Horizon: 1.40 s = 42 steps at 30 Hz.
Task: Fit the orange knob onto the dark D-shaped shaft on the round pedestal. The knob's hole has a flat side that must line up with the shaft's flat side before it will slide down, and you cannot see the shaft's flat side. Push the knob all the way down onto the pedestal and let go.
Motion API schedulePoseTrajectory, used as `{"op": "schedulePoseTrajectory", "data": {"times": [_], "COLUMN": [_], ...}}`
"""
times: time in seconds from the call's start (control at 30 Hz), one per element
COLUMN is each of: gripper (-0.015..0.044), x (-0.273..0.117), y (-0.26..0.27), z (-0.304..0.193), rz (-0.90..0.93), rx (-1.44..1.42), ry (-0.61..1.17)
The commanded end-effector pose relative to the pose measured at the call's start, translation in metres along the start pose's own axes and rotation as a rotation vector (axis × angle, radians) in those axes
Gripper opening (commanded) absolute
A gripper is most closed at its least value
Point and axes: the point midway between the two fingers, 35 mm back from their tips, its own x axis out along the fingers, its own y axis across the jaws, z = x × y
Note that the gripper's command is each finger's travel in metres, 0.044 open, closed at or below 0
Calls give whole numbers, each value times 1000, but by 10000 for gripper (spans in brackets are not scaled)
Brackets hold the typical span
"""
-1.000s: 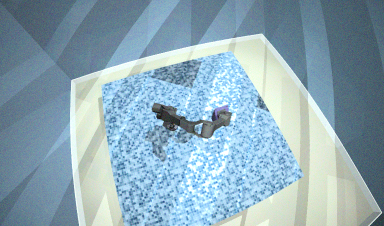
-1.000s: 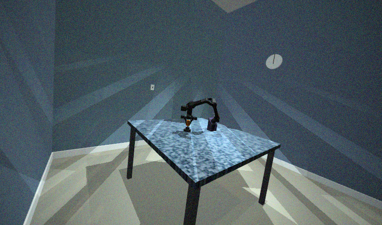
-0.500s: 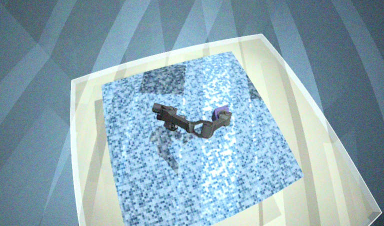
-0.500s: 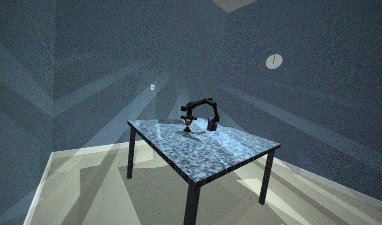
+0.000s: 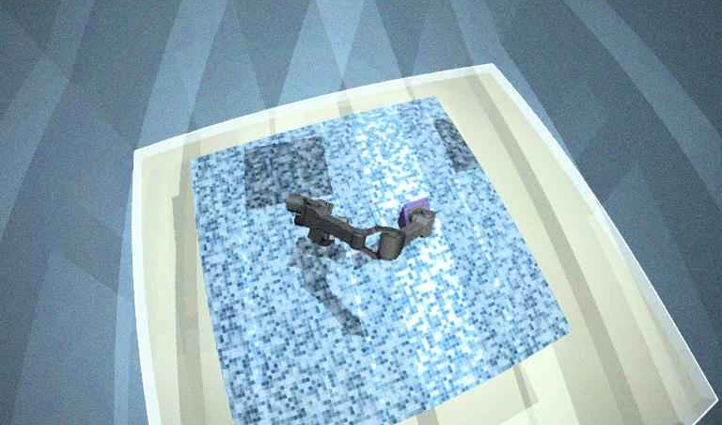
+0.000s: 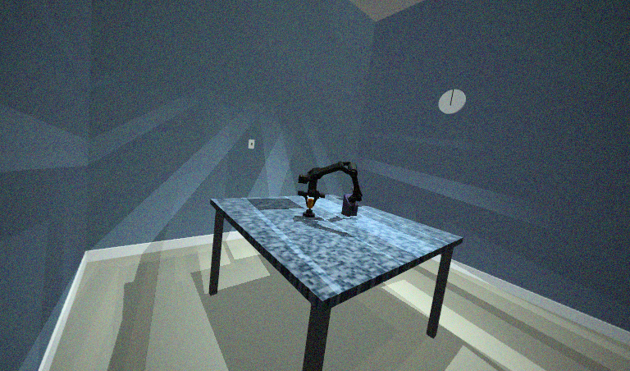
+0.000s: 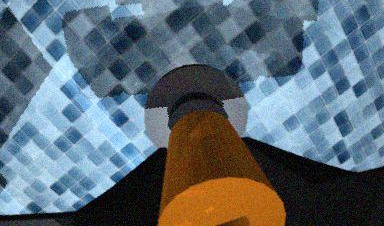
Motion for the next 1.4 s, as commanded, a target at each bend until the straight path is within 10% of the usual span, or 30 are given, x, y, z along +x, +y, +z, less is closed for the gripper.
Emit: {"op": "schedulePoseTrajectory", "data": {"times": [0.0, 1.37], "gripper": [0, 0], "x": [-2, 1], "y": [0, 0], "z": [1, 1], "rz": [0, 0], "rx": [-5, -214], "ry": [-3, -3]}}
